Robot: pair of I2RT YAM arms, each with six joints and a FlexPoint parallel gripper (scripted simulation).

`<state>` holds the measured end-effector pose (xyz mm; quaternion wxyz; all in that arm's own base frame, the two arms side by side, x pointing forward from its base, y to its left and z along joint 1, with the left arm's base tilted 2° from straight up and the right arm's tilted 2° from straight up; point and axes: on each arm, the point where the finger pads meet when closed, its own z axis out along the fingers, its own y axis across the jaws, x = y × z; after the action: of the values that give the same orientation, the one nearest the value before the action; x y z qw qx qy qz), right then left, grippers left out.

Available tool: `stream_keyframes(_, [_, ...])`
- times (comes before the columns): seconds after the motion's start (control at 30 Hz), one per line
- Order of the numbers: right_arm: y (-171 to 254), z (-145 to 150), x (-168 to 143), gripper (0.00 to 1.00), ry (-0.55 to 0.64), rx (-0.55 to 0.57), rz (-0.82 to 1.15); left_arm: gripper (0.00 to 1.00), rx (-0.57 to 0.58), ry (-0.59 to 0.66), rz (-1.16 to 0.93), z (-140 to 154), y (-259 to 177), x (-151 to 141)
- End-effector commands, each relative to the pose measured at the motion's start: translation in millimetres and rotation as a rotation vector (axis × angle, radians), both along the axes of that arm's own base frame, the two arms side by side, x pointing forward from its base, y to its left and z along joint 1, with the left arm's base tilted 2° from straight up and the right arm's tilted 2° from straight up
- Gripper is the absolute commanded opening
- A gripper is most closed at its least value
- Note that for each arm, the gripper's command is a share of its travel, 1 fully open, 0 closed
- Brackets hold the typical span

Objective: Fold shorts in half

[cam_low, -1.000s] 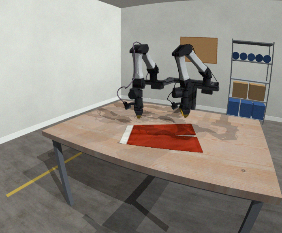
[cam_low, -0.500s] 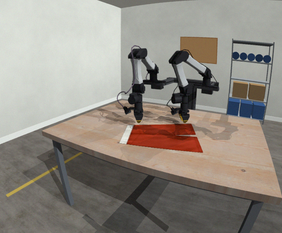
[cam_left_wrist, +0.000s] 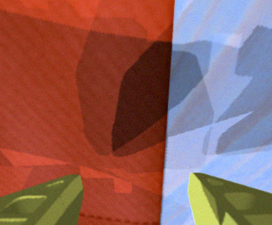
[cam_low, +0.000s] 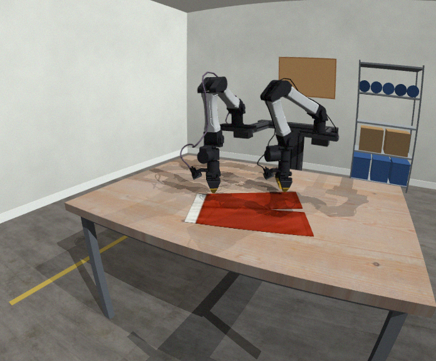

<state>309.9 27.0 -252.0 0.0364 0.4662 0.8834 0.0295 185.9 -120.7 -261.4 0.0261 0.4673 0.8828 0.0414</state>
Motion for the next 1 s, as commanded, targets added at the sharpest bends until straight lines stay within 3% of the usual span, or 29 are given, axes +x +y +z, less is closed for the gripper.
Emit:
stream_keyframes(0.0, [5, -5, 8, 0.57, -0.027, 0.009, 0.017, 0.57, -0.003, -0.018, -0.01, -4, -1, 4])
stream_keyframes(0.53, [7, -14, 12, 0.57, -0.037, 0.009, 0.024, 0.57, 0.005, -0.017, -0.008, -19, 3, 3])
stream_keyframes(0.57, [6, -19, 7, 0.57, -0.025, 0.008, 0.022, 0.47, 0.005, -0.011, -0.006, -19, 2, 2])
stream_keyframes(0.73, [4, -22, 7, 0.57, -0.024, 0.008, 0.017, 0.47, 0.003, -0.021, -0.006, -17, 1, 5])
stream_keyframes(0.77, [5, -16, 13, 0.47, -0.039, 0.009, 0.017, 0.47, 0.003, -0.021, -0.006, -17, 1, 5])
stream_keyframes(0.97, [5, -17, 13, 0.47, -0.037, 0.01, 0.016, 0.47, 0.003, -0.021, -0.006, -17, 1, 5])
